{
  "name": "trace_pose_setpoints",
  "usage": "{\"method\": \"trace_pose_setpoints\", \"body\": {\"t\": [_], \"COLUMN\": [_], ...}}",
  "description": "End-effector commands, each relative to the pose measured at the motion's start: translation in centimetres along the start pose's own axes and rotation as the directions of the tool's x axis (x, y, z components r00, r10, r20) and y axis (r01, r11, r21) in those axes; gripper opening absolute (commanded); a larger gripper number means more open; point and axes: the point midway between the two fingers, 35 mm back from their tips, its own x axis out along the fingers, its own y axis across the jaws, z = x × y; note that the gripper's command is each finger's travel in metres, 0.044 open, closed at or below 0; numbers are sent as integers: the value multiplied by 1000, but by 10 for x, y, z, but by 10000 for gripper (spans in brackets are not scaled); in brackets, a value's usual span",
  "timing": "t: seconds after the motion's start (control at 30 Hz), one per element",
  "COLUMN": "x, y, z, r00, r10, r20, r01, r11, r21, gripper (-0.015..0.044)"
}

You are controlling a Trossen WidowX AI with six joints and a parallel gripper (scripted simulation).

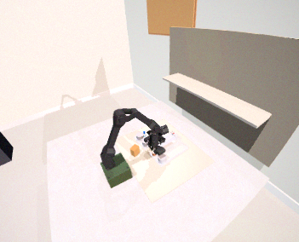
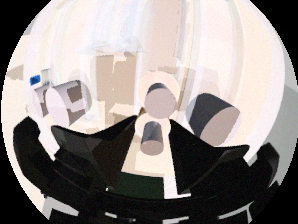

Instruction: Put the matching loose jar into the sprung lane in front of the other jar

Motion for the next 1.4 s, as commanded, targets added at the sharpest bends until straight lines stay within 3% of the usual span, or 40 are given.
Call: {"method": "trace_pose_setpoints", "body": {"t": [0.0,1.37], "x": [0,0], "y": [0,0], "z": [4,-3], "r00": [1000,1000], "r10": [3,3], "r20": [22,21], "r01": [-3,-3], "r11": [1000,1000], "r21": [3,3], "gripper": [0,0]}}
